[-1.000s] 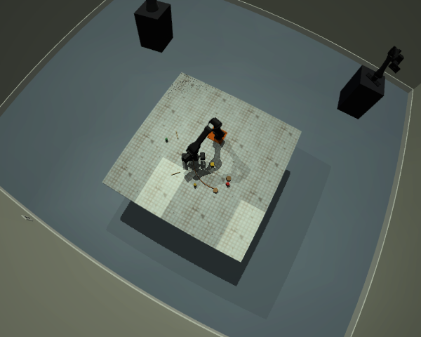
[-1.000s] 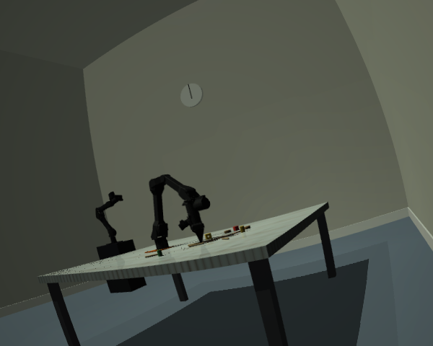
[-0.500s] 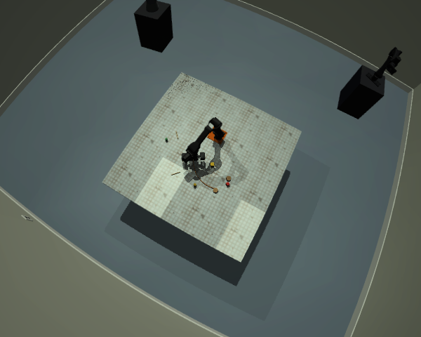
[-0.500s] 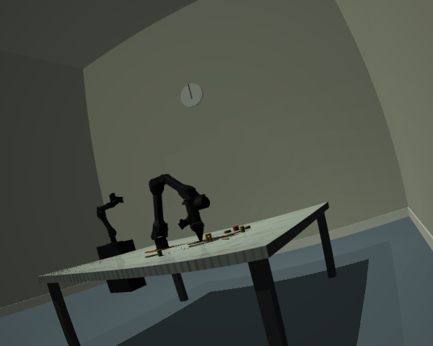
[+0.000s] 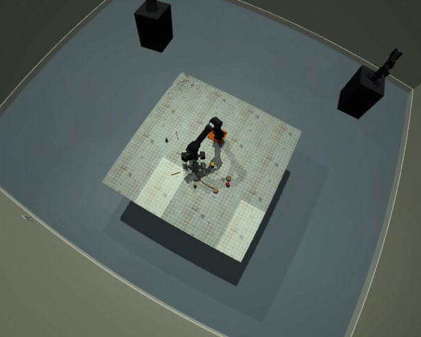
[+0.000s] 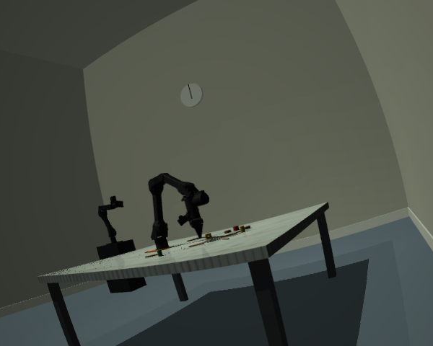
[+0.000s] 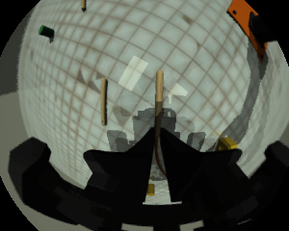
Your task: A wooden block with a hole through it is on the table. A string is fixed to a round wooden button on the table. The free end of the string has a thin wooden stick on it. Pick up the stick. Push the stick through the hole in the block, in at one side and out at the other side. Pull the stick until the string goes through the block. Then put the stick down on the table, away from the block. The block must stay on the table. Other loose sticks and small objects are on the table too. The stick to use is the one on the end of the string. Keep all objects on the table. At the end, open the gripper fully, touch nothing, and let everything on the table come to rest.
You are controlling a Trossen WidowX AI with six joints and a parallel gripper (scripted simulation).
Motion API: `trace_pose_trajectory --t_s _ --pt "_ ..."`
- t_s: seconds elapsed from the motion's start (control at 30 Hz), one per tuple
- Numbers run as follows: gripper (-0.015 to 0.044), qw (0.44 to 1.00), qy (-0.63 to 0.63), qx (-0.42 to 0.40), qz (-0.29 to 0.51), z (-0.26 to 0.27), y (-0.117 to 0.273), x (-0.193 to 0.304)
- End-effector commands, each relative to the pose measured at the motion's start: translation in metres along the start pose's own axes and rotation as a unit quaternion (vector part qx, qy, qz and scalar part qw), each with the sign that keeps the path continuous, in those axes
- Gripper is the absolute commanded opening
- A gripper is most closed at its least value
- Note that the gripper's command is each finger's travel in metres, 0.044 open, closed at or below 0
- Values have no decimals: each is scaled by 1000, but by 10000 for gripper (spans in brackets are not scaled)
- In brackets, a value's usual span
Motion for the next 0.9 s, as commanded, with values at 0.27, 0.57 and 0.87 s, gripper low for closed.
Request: trace_pose_trajectory --t_s 0.27,0.57,0.87 --pt "0 1000 1 -1 1 0 17 0" --pt "0 1000 1 -1 1 -1 29 -1" --pt "0 1000 -1 0 0 -1 32 -1"
Point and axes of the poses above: the point midway between the two fingers, 35 mm back from their tips, its own y axis back along the fingers, its own z axis across the jaws, x = y × z, the point moved 1 cm from there along y, back along the fingers, and after that the axes turned 4 degrees about y, right-handed, at the moved point
